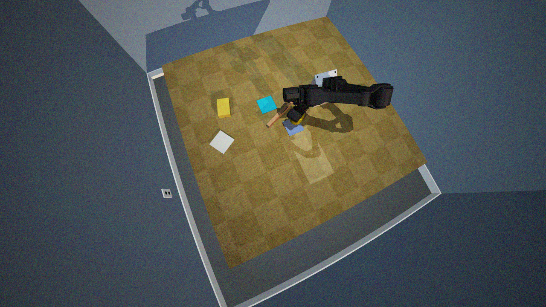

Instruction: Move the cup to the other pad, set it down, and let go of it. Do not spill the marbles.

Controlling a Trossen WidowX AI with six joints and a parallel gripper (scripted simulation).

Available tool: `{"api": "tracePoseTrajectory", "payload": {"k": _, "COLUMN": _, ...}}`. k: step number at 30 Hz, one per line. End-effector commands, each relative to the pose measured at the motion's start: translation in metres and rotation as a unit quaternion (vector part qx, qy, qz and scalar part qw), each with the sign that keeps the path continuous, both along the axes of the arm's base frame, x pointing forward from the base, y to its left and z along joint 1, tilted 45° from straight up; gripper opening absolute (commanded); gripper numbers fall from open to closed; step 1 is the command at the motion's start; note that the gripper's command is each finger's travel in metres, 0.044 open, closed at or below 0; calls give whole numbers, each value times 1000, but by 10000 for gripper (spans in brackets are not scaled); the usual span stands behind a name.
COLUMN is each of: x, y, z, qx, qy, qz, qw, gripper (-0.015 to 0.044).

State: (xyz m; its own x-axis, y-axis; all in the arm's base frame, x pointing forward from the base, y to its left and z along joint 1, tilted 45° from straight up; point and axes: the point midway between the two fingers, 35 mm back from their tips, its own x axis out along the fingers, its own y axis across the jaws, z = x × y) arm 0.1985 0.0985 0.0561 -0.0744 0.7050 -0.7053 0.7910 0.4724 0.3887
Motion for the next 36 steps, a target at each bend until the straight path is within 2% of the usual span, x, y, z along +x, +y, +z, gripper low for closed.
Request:
{"api": "tracePoseTrajectory", "payload": {"k": 1, "x": 0, "y": 0, "z": 0, "qx": 0, "qy": 1, "qz": -1, "qw": 1000, "gripper": 0}}
{"api": "tracePoseTrajectory", "payload": {"k": 36, "x": 22, "y": -21, "z": -21, "qx": -2, "qy": -6, "qz": 0, "qw": 1000, "gripper": 0}}
